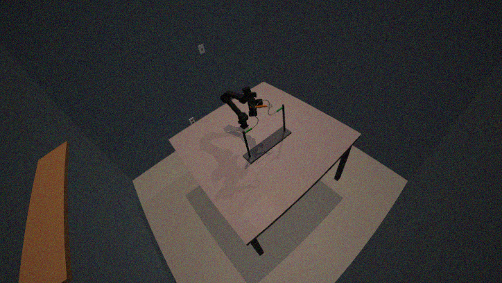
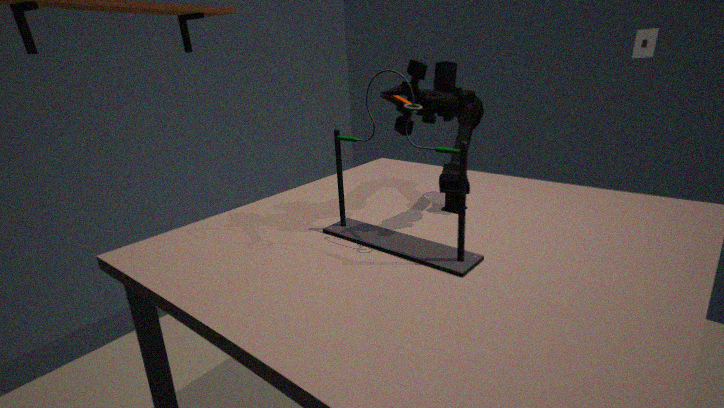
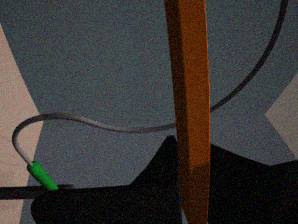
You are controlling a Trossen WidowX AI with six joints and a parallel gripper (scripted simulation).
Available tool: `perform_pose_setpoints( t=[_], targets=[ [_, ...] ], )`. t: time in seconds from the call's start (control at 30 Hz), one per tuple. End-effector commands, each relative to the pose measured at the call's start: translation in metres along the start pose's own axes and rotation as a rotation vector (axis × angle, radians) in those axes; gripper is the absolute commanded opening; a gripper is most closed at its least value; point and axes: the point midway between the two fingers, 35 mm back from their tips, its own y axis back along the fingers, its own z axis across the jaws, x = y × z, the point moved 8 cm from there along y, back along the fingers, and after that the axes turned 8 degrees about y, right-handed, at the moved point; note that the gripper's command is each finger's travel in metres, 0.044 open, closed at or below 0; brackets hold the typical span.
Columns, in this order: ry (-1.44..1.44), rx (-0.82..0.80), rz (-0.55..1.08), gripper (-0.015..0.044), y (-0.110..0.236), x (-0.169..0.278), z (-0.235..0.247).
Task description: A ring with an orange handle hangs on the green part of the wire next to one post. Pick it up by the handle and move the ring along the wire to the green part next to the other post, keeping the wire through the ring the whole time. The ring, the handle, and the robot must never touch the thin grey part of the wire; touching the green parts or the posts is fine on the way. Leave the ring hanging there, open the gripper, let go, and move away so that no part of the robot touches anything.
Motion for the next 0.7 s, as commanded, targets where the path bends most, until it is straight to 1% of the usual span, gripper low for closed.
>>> perform_pose_setpoints(
  t=[0.0,0.67],
  targets=[
    [0.047,0.028,-0.003,-0.0150,0.0003,0.0006,0.0012],
    [0.241,0.143,-0.010,-0.0150,-0.0010,0.0032,0.0074]
  ],
)
